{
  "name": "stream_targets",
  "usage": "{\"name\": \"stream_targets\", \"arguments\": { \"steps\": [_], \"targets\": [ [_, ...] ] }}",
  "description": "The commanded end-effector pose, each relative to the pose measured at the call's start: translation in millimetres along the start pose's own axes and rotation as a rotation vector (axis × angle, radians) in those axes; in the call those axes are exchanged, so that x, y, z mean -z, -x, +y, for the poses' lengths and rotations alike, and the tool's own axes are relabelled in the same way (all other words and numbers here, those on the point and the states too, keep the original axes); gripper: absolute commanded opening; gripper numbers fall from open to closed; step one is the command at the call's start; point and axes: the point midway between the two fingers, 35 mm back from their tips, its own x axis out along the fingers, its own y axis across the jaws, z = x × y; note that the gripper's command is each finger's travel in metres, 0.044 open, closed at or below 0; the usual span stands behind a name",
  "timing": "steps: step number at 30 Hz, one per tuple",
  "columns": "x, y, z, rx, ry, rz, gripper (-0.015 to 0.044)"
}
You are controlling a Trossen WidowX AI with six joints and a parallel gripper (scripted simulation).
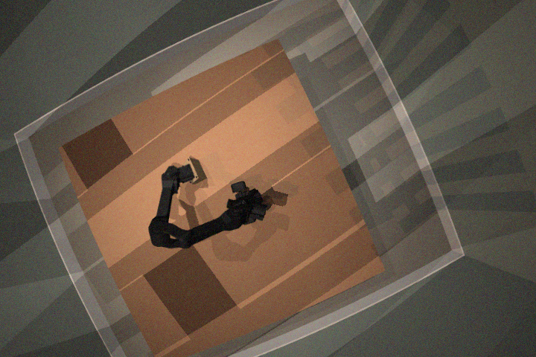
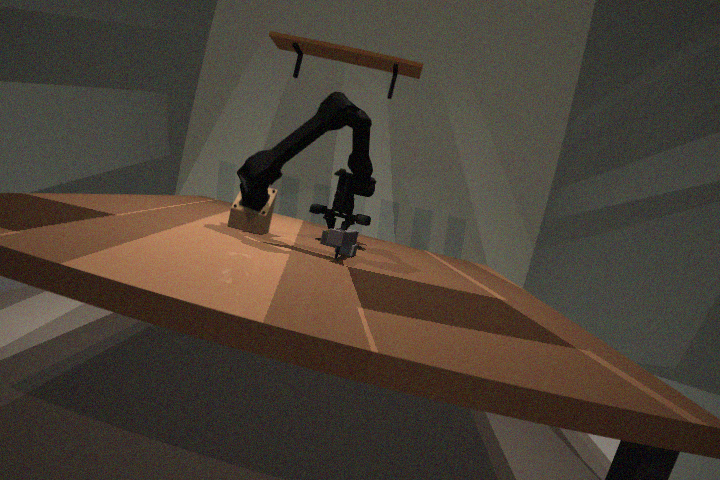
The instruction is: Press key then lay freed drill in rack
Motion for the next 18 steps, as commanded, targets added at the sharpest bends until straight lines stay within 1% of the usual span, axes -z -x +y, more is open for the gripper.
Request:
{"name": "stream_targets", "arguments": {
  "steps": [1,11,18],
  "targets": [
    [0.4,0.2,1.0,-0.005,0.003,0.001,0.0184],
    [0.3,2.7,0.9,-0.006,0.003,0.003,0.0440],
    [2.3,35.3,2.4,-0.014,0.002,0.013,0.0440]
  ]
}}
